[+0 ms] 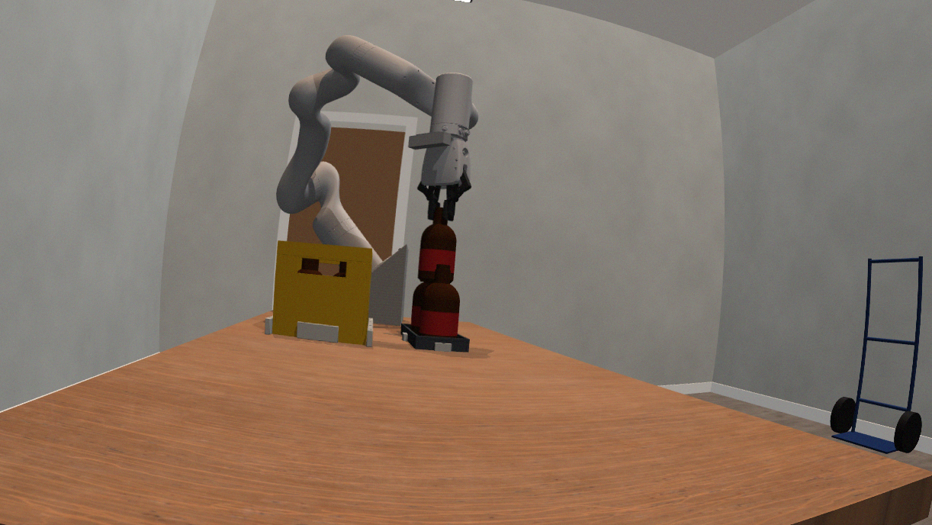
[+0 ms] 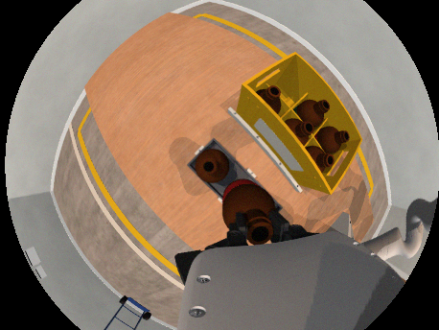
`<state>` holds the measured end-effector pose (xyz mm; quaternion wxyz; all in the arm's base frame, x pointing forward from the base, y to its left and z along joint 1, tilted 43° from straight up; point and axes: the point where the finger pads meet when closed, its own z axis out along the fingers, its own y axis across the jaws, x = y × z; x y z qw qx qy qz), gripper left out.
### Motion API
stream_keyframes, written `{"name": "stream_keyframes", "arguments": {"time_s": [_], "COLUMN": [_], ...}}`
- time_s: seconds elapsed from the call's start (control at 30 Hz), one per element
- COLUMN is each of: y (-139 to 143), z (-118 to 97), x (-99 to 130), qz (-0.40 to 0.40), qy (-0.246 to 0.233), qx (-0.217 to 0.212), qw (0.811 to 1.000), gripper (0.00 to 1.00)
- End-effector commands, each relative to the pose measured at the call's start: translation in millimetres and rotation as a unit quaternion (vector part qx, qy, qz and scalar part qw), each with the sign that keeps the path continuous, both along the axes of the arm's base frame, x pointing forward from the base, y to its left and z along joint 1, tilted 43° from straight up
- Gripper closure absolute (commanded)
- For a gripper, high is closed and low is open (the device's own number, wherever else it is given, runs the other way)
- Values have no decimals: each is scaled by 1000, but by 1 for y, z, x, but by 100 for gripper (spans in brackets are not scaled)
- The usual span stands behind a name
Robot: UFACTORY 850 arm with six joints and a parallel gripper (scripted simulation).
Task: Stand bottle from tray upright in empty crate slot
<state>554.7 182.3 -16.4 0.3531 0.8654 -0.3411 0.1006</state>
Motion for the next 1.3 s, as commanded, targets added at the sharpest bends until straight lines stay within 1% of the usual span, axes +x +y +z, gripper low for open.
{"name": "stream_keyframes", "arguments": {"time_s": [0.0,0.63,1.27], "y": [1,3,14], "z": [1,2,14], "x": [1,1,2], "qz": [0,0,0], "qy": [-1,-1,-1], "qx": [1,1,1], "qw": [1000,1000,1000], "gripper": [100,100,100]}}
